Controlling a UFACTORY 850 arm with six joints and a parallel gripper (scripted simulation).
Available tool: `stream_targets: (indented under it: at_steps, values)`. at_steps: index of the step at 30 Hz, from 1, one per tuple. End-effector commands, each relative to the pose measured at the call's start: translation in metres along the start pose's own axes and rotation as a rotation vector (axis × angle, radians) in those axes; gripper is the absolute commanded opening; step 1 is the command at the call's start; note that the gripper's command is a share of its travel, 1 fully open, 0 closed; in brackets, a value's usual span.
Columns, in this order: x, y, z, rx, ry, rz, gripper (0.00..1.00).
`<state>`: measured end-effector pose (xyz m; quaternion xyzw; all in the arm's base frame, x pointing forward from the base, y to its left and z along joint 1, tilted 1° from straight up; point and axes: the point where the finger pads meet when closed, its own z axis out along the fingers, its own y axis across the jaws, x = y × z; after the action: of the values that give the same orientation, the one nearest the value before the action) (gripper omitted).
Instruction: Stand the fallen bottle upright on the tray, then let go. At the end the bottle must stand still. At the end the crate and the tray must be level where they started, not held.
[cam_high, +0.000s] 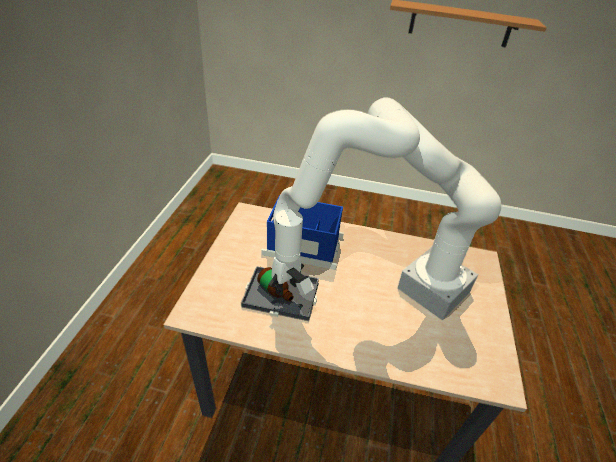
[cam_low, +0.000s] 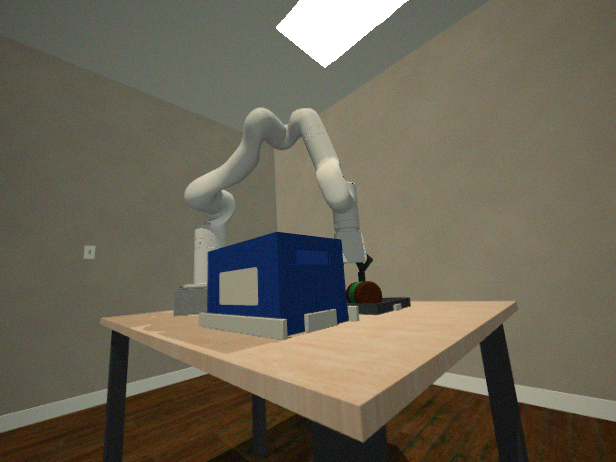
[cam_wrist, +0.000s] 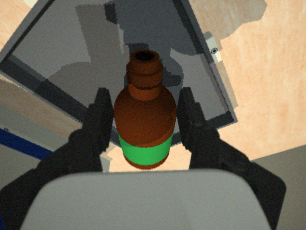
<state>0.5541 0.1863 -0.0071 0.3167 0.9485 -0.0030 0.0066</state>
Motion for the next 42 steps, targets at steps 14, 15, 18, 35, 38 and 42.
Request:
stream_targets:
  at_steps: [14,15,18,35,38,42]
  values:
    - [-0.001,0.001,0.002,-0.002,-0.001,0.0,0.65]
    - [-0.001,0.001,0.002,-0.002,-0.001,0.0,0.65]
    - [-0.001,0.001,0.004,-0.002,-0.001,0.0,0.65]
    - [-0.001,0.001,0.021,-0.002,-0.001,0.0,0.65]
    - [-0.001,0.001,0.025,-0.002,-0.001,0.0,0.65]
    - [-0.001,0.001,0.03,-0.002,-0.001,0.0,0.65]
